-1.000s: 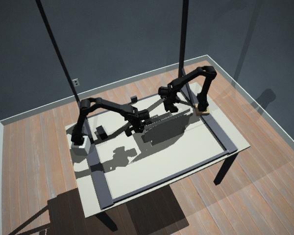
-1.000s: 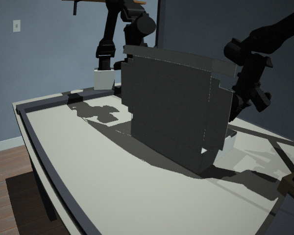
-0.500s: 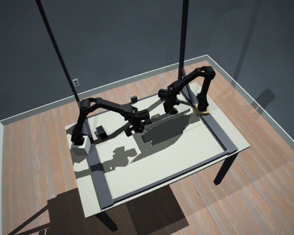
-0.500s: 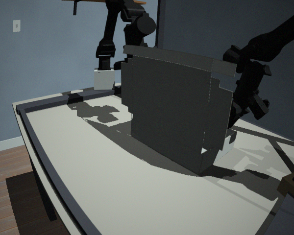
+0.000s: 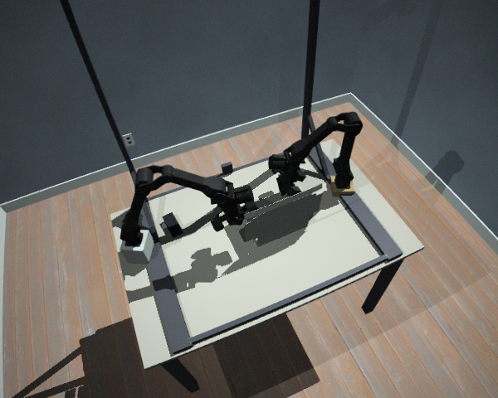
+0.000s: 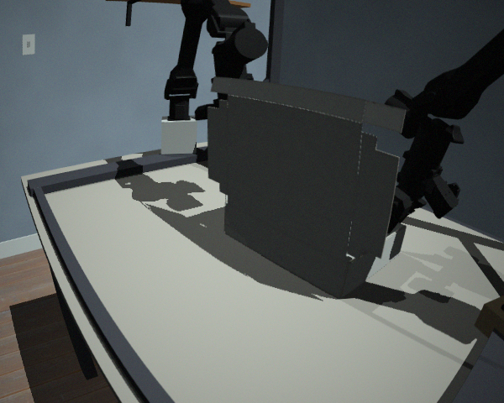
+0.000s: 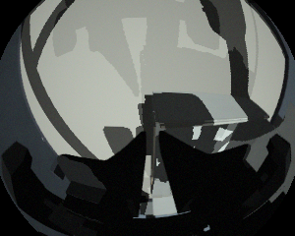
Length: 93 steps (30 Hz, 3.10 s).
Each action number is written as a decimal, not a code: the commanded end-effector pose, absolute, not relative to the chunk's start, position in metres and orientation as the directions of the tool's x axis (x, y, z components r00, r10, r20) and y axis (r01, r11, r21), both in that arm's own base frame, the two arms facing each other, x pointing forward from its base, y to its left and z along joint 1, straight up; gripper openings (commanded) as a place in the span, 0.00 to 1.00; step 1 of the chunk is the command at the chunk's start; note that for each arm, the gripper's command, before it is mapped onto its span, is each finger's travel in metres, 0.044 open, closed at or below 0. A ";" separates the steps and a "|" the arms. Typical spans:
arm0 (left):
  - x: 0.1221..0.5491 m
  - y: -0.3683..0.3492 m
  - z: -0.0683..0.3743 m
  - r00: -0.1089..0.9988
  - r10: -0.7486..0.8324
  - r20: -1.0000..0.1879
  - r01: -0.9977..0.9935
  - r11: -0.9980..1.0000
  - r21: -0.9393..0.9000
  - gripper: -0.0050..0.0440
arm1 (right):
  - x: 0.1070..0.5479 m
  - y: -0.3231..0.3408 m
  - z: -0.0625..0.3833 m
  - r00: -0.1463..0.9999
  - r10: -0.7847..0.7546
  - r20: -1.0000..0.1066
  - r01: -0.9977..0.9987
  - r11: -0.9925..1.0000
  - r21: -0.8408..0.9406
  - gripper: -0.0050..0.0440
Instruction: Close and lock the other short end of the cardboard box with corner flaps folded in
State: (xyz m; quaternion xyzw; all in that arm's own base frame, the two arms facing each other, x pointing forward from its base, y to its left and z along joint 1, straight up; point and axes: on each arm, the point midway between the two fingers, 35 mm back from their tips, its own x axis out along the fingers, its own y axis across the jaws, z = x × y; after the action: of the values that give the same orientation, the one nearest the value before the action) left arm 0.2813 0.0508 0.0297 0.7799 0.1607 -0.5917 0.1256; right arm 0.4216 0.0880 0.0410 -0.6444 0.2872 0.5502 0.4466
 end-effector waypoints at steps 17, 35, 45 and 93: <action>0.283 0.051 0.031 0.260 0.102 -0.960 0.394 -0.919 0.009 0.11 | 0.427 0.088 0.054 0.264 0.125 -0.957 -0.850 -0.438 -0.291 0.10; 0.283 0.051 0.031 0.260 0.102 -0.960 0.394 -0.919 0.010 0.11 | 0.427 0.088 0.054 0.264 0.125 -0.957 -0.850 -0.438 -0.291 0.10; 0.283 0.051 0.031 0.260 0.102 -0.960 0.394 -0.919 0.010 0.11 | 0.422 0.092 0.036 0.263 0.125 -0.957 -0.851 -0.438 -0.291 0.10; 0.283 0.051 0.031 0.260 0.102 -0.960 0.395 -0.919 0.010 0.11 | 0.437 0.100 0.038 0.264 0.126 -0.956 -0.850 -0.438 -0.292 0.10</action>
State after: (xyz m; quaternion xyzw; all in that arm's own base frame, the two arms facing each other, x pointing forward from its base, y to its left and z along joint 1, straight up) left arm 0.2798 0.0506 0.0264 0.7783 0.1607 -0.5938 0.1255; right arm 0.4243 0.0958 0.0229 -0.6452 0.2866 0.5521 0.4436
